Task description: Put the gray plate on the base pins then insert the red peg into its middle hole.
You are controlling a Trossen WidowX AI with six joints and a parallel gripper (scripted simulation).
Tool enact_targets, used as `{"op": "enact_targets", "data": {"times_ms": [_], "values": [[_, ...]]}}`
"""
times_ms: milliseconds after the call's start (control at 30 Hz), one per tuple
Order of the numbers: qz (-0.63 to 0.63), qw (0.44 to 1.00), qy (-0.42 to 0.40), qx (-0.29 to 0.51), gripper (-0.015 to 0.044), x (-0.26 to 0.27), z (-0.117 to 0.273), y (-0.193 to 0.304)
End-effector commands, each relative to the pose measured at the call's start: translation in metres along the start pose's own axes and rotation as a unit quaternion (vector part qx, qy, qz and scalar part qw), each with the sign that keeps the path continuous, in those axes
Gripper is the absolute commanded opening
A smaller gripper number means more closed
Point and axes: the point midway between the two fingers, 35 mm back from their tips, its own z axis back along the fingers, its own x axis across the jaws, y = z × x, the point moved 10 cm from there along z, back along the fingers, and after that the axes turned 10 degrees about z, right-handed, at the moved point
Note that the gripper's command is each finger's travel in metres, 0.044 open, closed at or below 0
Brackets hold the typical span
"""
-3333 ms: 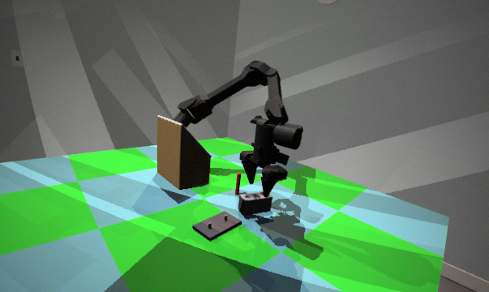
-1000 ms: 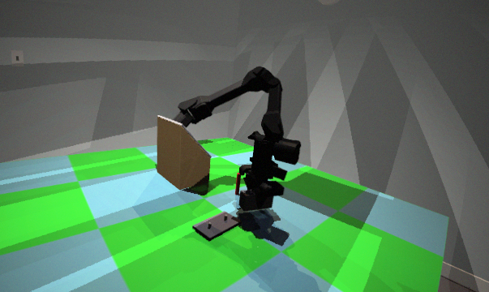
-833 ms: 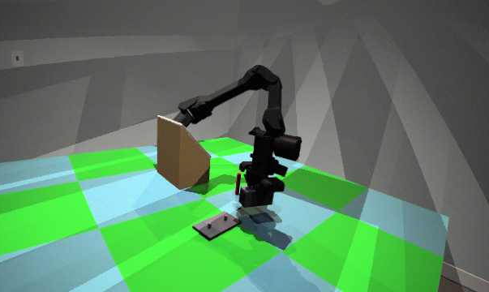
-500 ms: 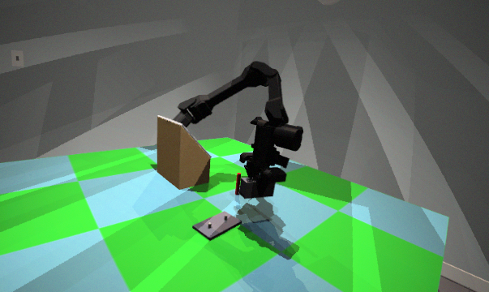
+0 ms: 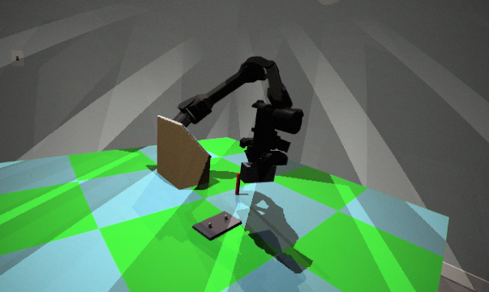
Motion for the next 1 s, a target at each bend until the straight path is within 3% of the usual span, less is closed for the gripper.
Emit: {"op": "enact_targets", "data": {"times_ms": [0,267,967], "values": [[0.008,1.0,0.002,-0.006,0.0,0.001,0.017,-0.002],[0.01,1.0,0.0,-0.008,0.0,0.003,0.027,-0.001],[0.096,0.995,0.001,-0.007,0.0,-0.016,-0.005,0.054]]}}
